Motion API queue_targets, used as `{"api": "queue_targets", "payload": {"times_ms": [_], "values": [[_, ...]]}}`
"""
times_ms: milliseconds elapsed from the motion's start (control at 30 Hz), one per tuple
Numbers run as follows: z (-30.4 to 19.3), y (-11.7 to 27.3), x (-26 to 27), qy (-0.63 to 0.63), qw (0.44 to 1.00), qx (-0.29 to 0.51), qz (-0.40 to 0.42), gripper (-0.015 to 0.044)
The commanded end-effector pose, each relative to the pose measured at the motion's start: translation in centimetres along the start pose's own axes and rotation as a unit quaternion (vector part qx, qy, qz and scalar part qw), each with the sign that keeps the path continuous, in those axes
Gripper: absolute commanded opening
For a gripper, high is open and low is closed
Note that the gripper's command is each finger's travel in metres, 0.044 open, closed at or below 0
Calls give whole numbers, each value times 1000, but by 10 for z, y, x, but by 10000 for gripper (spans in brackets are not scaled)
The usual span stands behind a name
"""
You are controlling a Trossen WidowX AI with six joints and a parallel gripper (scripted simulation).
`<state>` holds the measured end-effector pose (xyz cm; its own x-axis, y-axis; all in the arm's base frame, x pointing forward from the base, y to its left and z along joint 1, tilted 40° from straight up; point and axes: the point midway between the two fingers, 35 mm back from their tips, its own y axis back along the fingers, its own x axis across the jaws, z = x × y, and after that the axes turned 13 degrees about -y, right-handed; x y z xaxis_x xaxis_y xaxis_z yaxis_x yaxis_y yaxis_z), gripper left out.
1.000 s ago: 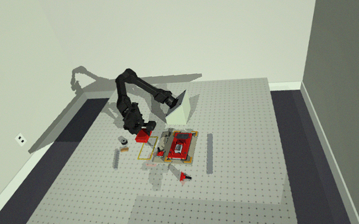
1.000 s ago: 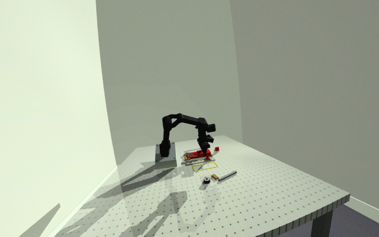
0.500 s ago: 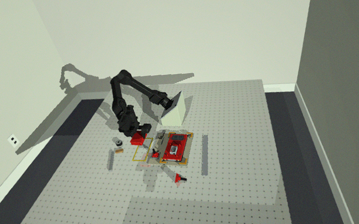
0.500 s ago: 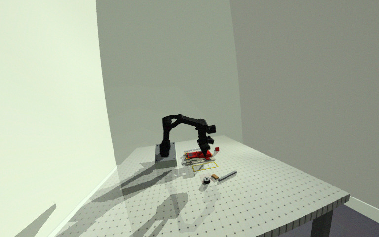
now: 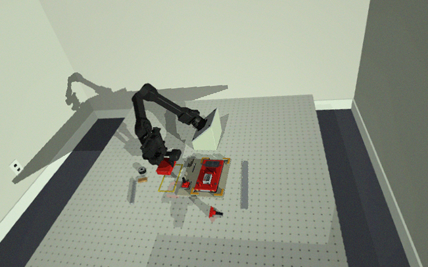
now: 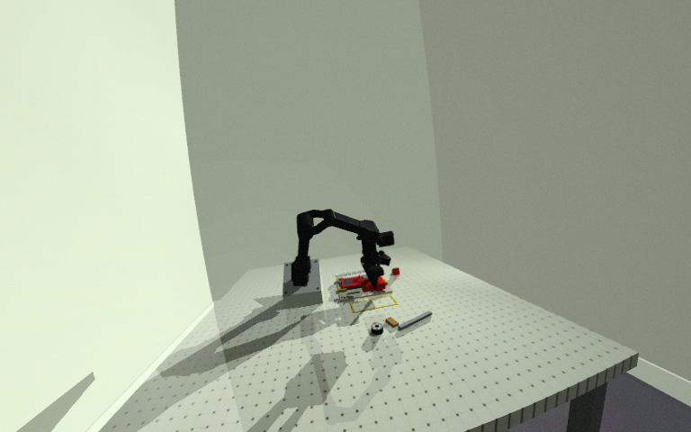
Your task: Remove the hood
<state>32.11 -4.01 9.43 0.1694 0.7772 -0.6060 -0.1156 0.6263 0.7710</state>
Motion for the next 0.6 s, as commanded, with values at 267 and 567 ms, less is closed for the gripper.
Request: {"api": "queue_targets", "payload": {"times_ms": [267, 567], "values": [[-2, -13, 1, 6, 1000, 3, -3, 0], [-2, -21, 0, 6, 1000, 3, -3, 0]]}}
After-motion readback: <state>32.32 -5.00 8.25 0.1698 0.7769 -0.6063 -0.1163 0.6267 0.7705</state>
